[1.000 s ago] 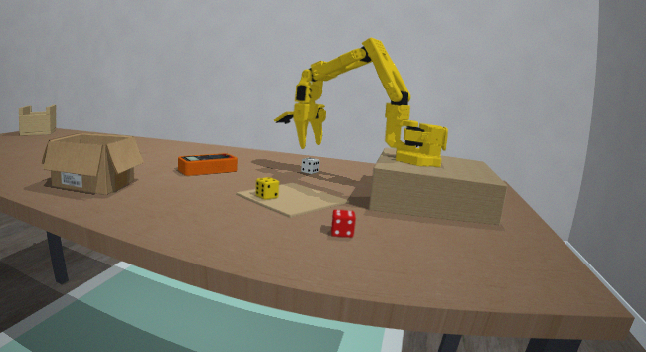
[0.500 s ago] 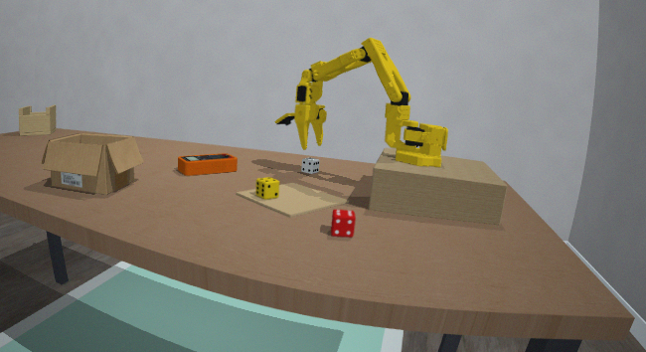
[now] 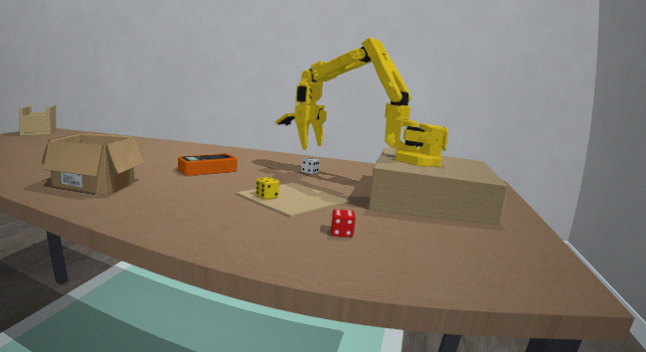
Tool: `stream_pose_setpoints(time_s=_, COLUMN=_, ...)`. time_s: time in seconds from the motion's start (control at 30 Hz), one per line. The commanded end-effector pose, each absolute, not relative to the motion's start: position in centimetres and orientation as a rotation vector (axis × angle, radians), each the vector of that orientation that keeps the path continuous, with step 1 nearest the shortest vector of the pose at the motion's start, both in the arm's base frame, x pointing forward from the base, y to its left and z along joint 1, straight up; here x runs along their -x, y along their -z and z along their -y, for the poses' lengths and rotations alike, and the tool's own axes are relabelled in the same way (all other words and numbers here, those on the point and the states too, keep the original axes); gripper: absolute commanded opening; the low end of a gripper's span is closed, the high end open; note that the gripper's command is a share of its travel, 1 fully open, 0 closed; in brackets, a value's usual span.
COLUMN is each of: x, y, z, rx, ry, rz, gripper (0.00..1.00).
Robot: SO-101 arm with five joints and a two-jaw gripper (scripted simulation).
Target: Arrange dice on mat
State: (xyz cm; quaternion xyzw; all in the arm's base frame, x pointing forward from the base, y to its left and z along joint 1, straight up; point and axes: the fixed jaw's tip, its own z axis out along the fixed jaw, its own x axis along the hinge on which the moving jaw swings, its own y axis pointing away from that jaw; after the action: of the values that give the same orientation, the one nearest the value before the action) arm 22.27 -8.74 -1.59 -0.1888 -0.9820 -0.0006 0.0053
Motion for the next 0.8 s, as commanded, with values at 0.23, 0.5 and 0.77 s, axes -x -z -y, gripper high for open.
stream_pose_setpoints(time_s=0.23, x=-22.2, y=2.6, z=8.5, rx=0.560, ry=0.009, rz=3.063, gripper=0.35)
stream_pose_setpoints(time_s=0.5, x=-22.3, y=3.6, z=8.5, rx=0.560, ry=0.009, rz=3.063, gripper=0.35)
stream_pose_setpoints(time_s=0.77, x=-22.2, y=5.1, z=8.4, rx=0.560, ry=0.009, rz=3.063, gripper=0.35)
